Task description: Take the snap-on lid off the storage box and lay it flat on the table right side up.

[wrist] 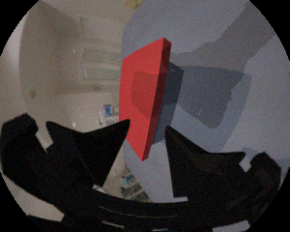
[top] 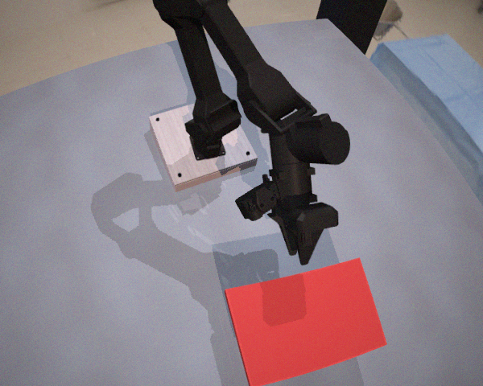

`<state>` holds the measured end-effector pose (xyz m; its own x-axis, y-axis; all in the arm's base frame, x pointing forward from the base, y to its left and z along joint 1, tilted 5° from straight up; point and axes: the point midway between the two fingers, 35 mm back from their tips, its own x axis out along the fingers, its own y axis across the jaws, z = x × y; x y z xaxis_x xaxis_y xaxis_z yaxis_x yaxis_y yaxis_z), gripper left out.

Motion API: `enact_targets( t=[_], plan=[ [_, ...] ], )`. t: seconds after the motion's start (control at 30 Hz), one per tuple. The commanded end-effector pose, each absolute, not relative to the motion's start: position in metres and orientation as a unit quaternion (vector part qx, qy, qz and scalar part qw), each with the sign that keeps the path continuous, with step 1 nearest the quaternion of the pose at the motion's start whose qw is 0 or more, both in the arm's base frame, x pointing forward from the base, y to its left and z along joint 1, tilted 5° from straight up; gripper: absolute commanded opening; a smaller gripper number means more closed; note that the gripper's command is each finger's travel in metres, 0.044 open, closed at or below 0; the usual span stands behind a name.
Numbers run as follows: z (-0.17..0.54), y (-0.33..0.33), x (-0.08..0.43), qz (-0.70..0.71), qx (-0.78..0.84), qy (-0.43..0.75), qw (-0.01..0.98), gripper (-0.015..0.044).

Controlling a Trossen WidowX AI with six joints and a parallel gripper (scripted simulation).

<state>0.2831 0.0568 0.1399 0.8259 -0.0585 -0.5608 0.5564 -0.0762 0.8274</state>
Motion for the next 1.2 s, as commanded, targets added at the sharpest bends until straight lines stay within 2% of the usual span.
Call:
enact_targets(
  t=[0.0, 0.73, 0.83, 1.17],
  plan=[
    [0.133, 0.057, 0.289, -0.237, 0.692, 0.185, 0.657, 0.0235],
    [0.112, 0.053, 0.315, -0.236, 0.692, 0.183, 0.657, 0.0235],
    [0.112, 0.053, 0.315, -0.236, 0.692, 0.183, 0.657, 0.0156],
    [0.112, 0.053, 0.315, -0.236, 0.692, 0.183, 0.657, 0.0090]
  ],
)
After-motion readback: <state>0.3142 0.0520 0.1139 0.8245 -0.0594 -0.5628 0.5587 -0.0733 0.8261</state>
